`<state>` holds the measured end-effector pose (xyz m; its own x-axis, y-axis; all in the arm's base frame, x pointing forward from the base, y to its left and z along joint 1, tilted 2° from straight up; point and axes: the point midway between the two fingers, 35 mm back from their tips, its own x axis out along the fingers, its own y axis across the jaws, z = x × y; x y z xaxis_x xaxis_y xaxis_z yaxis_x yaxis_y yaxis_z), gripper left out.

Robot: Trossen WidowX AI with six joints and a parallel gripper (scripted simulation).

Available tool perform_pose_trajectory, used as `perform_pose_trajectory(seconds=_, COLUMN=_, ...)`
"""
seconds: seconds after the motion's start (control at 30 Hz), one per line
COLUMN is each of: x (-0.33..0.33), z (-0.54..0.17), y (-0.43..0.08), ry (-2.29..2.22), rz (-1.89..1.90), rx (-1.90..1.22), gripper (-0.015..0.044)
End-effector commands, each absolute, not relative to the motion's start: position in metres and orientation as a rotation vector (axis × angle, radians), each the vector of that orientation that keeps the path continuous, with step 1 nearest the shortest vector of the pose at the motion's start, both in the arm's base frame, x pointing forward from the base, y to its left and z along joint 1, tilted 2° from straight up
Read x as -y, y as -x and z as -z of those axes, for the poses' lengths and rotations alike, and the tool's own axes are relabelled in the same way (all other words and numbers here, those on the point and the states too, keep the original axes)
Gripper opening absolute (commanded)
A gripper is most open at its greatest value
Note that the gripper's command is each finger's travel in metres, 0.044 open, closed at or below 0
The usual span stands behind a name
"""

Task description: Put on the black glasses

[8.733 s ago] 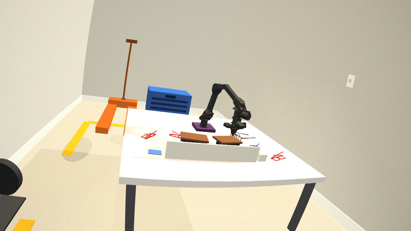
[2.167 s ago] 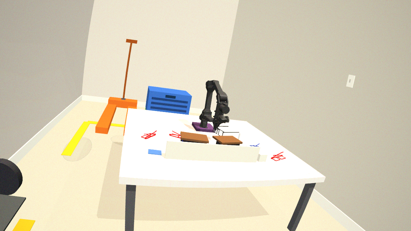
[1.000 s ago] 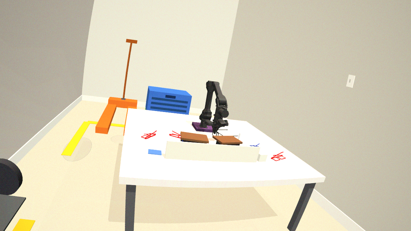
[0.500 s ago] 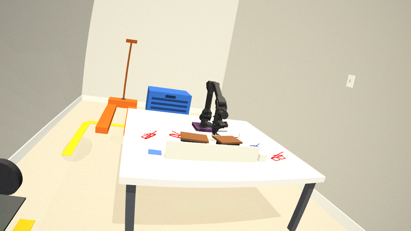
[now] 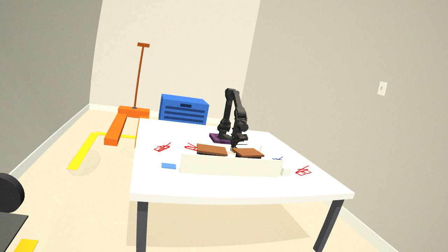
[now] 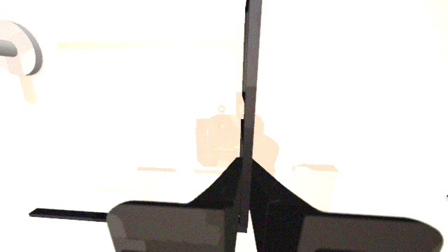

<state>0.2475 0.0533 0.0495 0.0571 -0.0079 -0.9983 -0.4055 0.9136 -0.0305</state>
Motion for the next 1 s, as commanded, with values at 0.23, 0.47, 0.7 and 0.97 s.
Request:
perform_pose_trajectory(seconds=0.23, x=-0.0531, z=-0.0390, y=-0.2451, ry=0.342, rz=-0.316, rx=-1.498, gripper=0.0000)
perform_pose_trajectory(seconds=0.47, x=-0.0530, z=-0.0427, y=-0.2464, ry=0.341, rz=-0.310, rx=-1.492, gripper=0.0108)
perform_pose_trajectory(seconds=0.7, x=-0.0533, z=-0.0429, y=-0.2463, ry=0.341, rz=-0.311, rx=-1.492, gripper=0.0108)
perform_pose_trajectory(seconds=0.97, x=-0.0572, z=-0.0456, y=-0.2440, ry=0.341, rz=-0.313, rx=-1.494, gripper=0.0108)
